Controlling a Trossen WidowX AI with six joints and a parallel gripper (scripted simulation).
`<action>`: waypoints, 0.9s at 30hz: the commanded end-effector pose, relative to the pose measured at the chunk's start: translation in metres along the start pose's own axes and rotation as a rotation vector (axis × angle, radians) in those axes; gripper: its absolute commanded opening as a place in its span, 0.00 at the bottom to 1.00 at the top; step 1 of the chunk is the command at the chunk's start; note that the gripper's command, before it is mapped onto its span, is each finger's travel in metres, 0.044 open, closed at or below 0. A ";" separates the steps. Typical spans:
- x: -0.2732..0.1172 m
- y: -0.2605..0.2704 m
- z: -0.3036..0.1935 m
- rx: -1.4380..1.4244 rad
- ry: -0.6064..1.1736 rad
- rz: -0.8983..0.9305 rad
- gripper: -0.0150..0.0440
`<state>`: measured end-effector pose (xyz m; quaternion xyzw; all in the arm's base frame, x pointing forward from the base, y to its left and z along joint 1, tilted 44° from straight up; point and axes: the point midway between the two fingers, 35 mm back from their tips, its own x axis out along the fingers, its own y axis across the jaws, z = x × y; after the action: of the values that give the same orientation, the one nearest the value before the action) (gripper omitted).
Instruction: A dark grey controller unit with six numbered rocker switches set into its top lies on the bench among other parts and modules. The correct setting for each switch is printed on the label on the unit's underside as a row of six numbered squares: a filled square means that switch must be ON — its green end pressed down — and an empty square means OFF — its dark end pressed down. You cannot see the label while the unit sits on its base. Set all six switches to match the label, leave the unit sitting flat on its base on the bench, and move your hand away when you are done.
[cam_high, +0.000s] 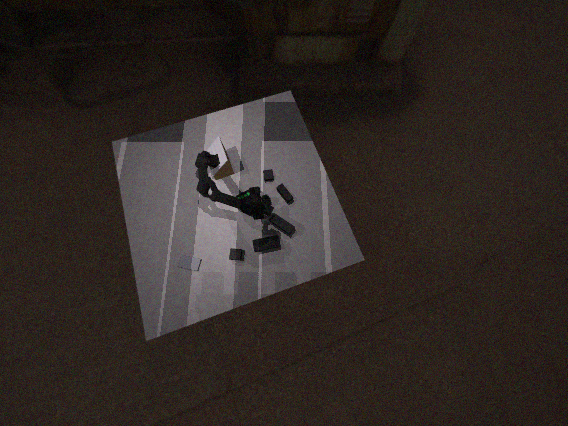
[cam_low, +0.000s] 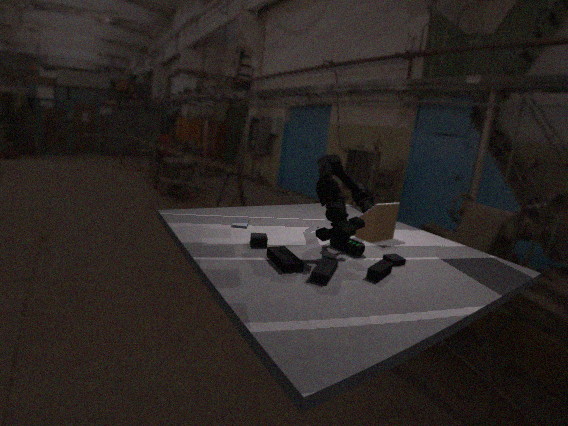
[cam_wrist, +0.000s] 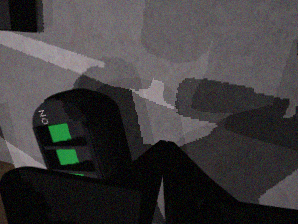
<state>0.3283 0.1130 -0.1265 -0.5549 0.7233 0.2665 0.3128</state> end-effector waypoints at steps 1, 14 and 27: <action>-0.026 -0.013 -0.002 0.006 -0.005 0.003 0.25; -0.029 0.001 -0.014 -0.061 -0.018 -0.091 0.25; -0.026 0.033 -0.041 -0.170 -0.026 -0.253 0.25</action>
<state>0.3058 0.1119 -0.0836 -0.6415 0.6391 0.2896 0.3101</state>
